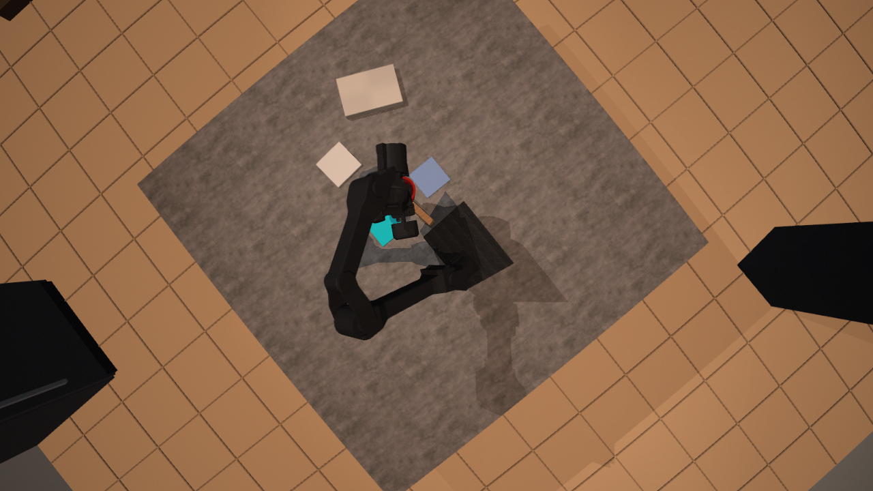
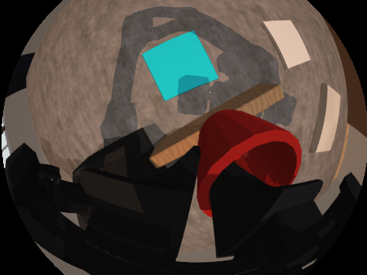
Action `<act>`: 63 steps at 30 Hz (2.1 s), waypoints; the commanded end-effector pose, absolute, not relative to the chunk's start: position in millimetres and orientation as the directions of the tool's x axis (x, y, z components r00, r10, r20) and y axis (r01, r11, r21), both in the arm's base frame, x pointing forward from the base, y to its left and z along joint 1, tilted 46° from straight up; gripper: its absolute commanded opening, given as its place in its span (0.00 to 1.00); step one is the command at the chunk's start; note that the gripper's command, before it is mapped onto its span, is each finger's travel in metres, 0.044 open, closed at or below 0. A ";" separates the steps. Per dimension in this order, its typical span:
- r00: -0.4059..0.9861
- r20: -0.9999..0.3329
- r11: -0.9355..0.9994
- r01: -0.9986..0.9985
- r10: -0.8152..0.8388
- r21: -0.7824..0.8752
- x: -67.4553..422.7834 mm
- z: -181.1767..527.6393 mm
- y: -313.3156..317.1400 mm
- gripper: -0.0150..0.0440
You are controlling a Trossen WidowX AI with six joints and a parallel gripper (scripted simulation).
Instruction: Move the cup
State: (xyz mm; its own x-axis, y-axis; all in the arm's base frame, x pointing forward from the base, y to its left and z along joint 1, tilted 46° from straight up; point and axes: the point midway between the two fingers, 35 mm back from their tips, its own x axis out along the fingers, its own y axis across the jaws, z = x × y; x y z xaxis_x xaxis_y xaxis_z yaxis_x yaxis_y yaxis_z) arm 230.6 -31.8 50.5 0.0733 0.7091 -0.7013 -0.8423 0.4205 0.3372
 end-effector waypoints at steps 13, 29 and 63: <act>0.074 -0.696 0.422 -0.839 0.715 0.344 225.9 75.2 -7.2 0.25; 0.074 -0.695 0.421 -0.839 0.715 0.345 221.7 98.3 15.6 0.25; 0.074 -0.694 0.421 -0.839 0.716 0.345 217.3 110.0 51.9 0.25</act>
State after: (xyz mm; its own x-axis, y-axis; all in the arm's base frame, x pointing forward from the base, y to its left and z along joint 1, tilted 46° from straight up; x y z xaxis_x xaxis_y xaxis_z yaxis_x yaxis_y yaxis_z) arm 218.8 47.9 113.0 0.0755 0.7114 -0.6987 -0.8424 0.4204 0.3370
